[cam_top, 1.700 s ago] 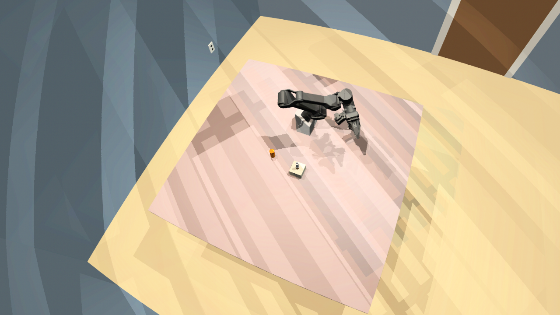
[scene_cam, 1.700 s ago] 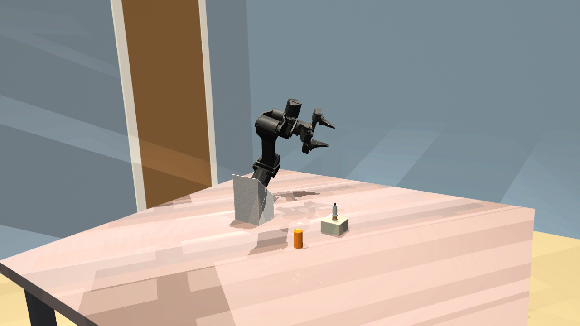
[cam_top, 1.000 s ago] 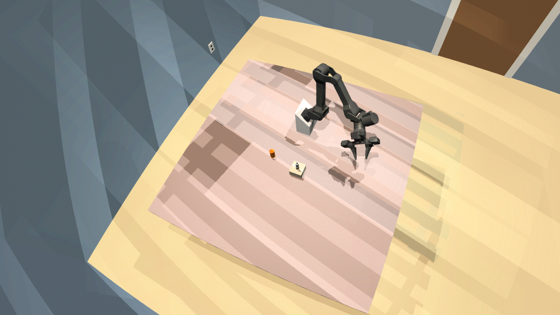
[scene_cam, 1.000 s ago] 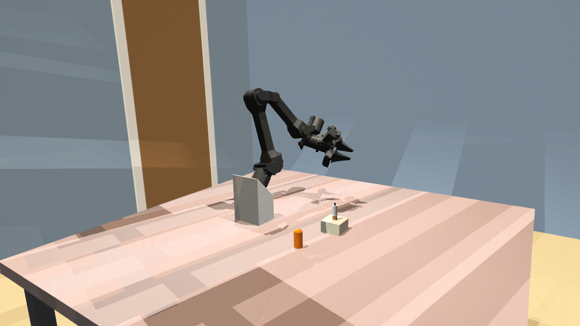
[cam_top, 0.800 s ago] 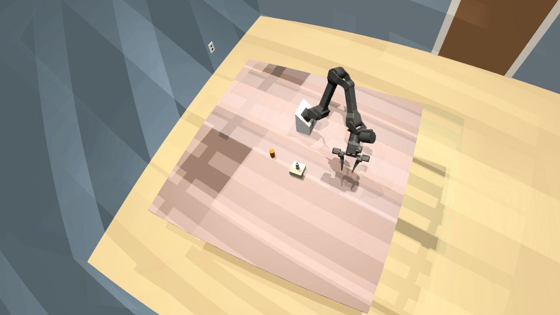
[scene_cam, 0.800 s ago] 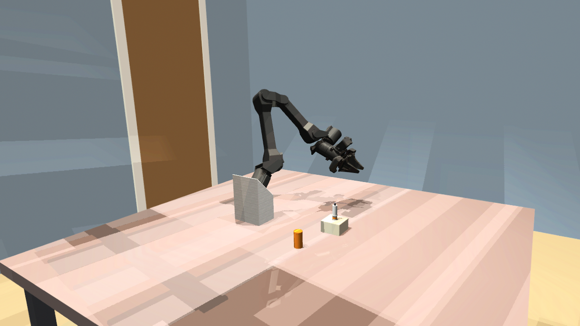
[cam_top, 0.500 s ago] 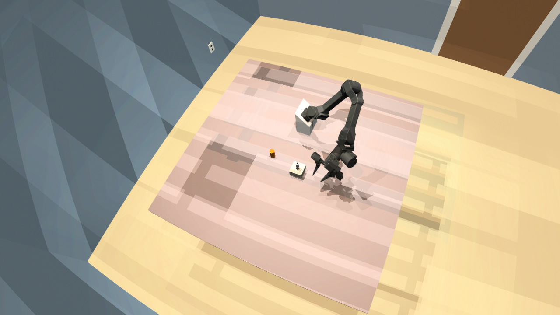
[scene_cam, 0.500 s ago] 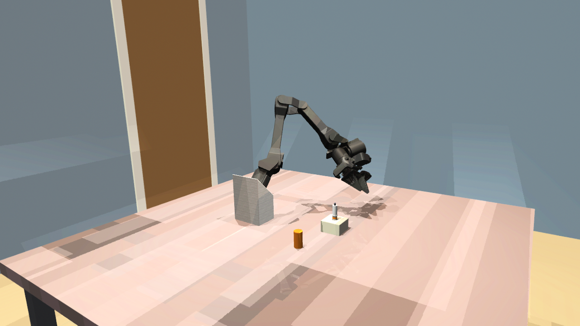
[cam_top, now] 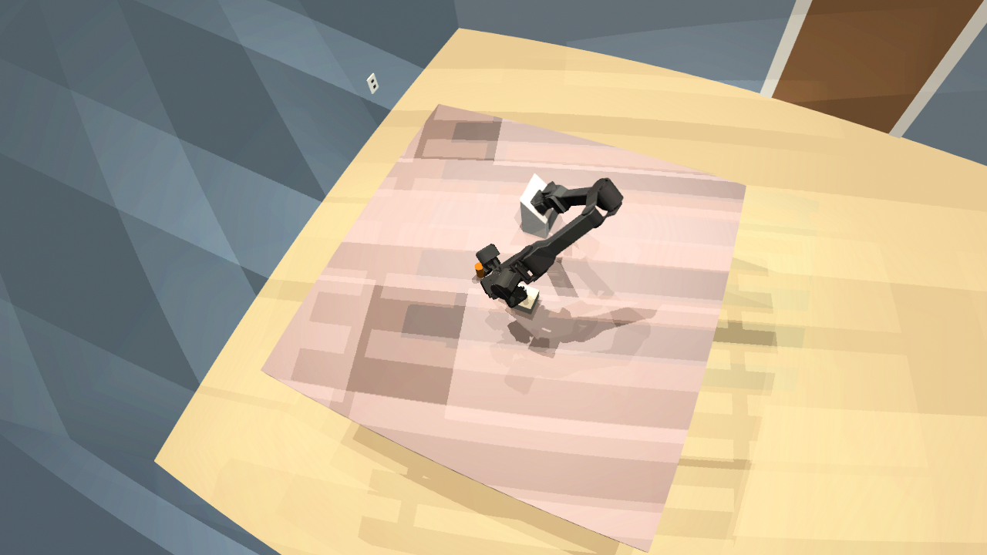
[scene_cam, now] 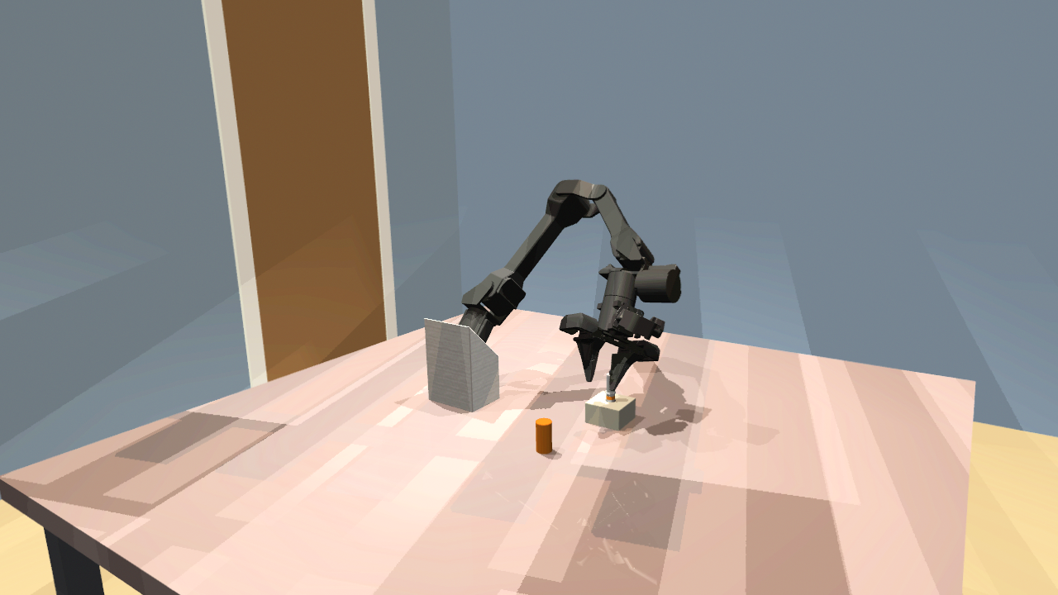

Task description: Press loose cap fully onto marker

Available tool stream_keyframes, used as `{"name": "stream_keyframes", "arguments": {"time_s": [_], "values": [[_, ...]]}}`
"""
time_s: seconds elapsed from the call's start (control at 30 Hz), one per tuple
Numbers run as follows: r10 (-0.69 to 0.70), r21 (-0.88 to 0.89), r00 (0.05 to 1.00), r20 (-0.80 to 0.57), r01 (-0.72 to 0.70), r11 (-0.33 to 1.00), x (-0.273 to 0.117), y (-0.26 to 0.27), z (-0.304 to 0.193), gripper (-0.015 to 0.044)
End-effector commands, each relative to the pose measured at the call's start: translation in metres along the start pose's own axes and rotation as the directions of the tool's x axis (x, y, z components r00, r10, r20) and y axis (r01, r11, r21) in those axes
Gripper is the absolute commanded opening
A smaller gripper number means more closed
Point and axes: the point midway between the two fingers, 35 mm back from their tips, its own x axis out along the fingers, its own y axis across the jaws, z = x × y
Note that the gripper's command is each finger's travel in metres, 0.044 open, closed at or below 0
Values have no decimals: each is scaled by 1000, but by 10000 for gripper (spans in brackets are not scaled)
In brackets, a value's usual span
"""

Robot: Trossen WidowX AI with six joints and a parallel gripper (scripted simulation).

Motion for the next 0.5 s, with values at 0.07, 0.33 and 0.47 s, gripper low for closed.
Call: {"name": "stream_keyframes", "arguments": {"time_s": [0.07, 0.33, 0.47], "values": [[203, 256, 944, -260, -135, 957, 27, -79, -9, 241], [450, 461, 844, -292, -288, 839, 32, -114, -18, 241], [450, 461, 844, -292, -288, 839, 32, -114, -18, 241]]}}
